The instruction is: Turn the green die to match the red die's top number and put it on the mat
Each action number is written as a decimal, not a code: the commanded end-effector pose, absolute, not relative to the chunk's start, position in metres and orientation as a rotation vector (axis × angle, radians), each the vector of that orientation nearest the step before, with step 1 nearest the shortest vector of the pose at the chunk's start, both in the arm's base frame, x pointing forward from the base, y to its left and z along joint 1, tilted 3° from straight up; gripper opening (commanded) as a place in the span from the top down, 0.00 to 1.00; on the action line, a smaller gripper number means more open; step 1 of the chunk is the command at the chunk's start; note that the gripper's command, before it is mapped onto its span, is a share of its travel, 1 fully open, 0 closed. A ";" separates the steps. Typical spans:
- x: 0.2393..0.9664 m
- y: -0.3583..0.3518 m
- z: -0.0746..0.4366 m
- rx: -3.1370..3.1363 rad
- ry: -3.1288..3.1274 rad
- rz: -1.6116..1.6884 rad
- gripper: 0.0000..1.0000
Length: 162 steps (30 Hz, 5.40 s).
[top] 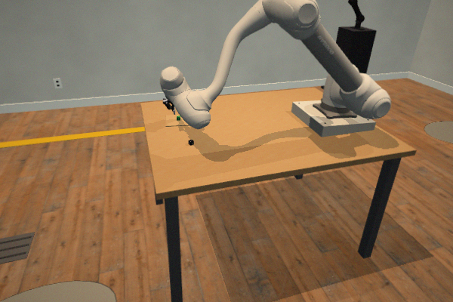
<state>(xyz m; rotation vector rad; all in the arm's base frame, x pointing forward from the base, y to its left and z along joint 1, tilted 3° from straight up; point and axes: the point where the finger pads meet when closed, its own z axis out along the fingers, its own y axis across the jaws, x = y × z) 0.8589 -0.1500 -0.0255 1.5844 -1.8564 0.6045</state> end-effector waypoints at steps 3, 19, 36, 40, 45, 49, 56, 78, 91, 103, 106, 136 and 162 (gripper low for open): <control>0.859 -0.150 -0.033 1.584 -1.857 0.605 0.71; 0.858 -0.150 -0.054 1.584 -1.857 0.605 0.71; 0.857 -0.150 -0.060 1.584 -1.857 0.605 0.71; 0.857 -0.150 -0.060 1.584 -1.857 0.605 0.71; 0.857 -0.150 -0.060 1.584 -1.857 0.605 0.71; 0.857 -0.150 -0.060 1.584 -1.857 0.605 0.71; 0.857 -0.150 -0.060 1.584 -1.857 0.605 0.71; 0.857 -0.150 -0.060 1.584 -1.857 0.605 0.82; 0.857 -0.150 -0.060 1.584 -1.857 0.605 0.82; 0.857 -0.150 -0.060 1.584 -1.857 0.605 0.82; 0.857 -0.150 -0.059 1.584 -1.857 0.605 0.82; 0.861 -0.150 0.010 1.584 -1.857 0.605 0.82; 0.860 -0.157 0.016 1.732 -2.044 0.411 0.82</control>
